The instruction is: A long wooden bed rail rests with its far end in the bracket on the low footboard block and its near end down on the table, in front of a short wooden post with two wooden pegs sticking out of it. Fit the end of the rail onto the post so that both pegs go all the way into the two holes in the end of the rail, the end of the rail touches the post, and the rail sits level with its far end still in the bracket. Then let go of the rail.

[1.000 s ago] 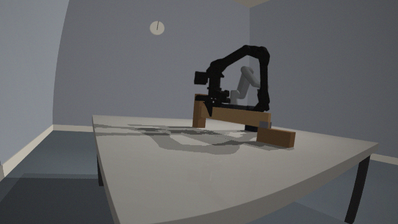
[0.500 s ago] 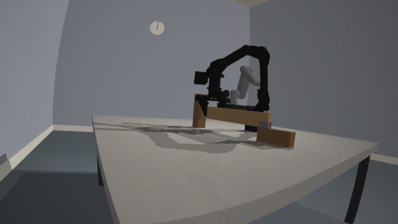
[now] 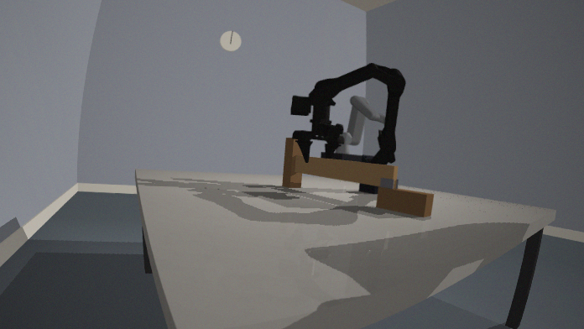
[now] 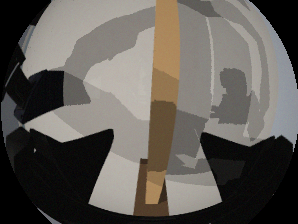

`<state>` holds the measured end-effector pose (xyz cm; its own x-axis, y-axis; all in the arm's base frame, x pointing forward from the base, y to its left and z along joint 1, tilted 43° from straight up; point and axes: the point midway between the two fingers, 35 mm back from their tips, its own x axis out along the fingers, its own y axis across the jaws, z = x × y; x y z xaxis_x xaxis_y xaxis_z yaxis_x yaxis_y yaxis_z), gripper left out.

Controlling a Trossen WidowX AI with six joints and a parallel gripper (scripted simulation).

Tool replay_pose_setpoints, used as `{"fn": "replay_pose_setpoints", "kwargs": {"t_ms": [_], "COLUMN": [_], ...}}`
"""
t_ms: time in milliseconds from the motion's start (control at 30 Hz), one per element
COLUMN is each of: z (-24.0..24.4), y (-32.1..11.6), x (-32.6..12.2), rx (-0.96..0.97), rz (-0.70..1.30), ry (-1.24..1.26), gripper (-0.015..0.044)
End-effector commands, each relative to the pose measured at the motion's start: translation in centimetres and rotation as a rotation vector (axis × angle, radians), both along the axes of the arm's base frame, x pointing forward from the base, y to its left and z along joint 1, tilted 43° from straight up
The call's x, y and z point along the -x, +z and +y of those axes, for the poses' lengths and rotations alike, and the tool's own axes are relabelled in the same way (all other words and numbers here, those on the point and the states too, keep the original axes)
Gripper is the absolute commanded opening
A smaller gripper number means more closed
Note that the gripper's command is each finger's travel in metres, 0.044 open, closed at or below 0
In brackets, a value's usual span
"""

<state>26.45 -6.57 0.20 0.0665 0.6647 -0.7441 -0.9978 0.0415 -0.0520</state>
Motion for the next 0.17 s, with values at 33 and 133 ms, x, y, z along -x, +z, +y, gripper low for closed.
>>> {"fn": "replay_pose_setpoints", "kwargs": {"t_ms": [33, 133], "z": [0.04, 0.04], "y": [0.18, 0.18], "x": [0.02, 0.02], "rx": [-0.003, -0.003], "rz": [0.003, 0.003], "ry": [-0.004, -0.004], "gripper": [0.044, 0.044]}}
